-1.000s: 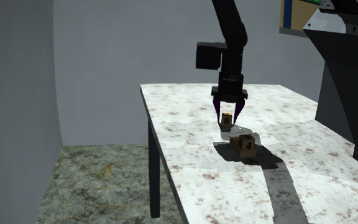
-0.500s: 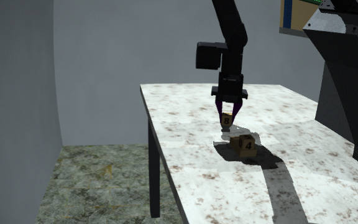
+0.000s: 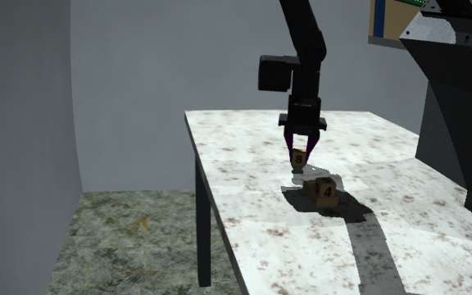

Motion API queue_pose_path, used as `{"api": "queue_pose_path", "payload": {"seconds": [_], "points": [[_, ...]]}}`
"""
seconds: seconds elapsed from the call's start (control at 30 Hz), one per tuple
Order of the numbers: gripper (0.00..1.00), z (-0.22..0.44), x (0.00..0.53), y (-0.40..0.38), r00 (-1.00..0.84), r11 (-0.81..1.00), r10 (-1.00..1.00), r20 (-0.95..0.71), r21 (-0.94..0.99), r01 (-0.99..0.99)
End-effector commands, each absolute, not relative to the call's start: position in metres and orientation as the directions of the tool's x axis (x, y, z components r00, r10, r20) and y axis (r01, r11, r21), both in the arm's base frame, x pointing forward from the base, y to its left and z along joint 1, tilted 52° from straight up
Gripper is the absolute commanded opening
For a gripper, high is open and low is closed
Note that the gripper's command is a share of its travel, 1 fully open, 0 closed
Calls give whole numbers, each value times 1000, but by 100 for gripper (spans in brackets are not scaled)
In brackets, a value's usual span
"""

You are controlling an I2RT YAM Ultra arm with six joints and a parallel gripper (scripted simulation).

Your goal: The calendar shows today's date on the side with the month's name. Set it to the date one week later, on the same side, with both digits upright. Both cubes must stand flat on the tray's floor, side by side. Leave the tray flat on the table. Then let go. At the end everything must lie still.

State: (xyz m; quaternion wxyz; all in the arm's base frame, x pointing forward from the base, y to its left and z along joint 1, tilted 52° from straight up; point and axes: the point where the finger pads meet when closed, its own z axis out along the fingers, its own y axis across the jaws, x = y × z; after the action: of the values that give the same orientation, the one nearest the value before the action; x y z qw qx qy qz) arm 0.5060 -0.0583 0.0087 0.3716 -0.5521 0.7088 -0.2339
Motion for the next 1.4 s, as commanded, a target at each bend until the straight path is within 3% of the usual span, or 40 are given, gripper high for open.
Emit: {"api": "queue_pose_path", "payload": {"seconds": [0.0,0.4,0.9,1.37], "points": [[26,12,507,-59,-113,282,-956,-269,-747,-602],[26,14,505,-60,-113,281,-956,-269,-747,-602],[26,66,438,-66,-113,281,-957,-268,-747,-602],[26,73,428,-67,-113,281,-957,-268,-747,-602]]}}
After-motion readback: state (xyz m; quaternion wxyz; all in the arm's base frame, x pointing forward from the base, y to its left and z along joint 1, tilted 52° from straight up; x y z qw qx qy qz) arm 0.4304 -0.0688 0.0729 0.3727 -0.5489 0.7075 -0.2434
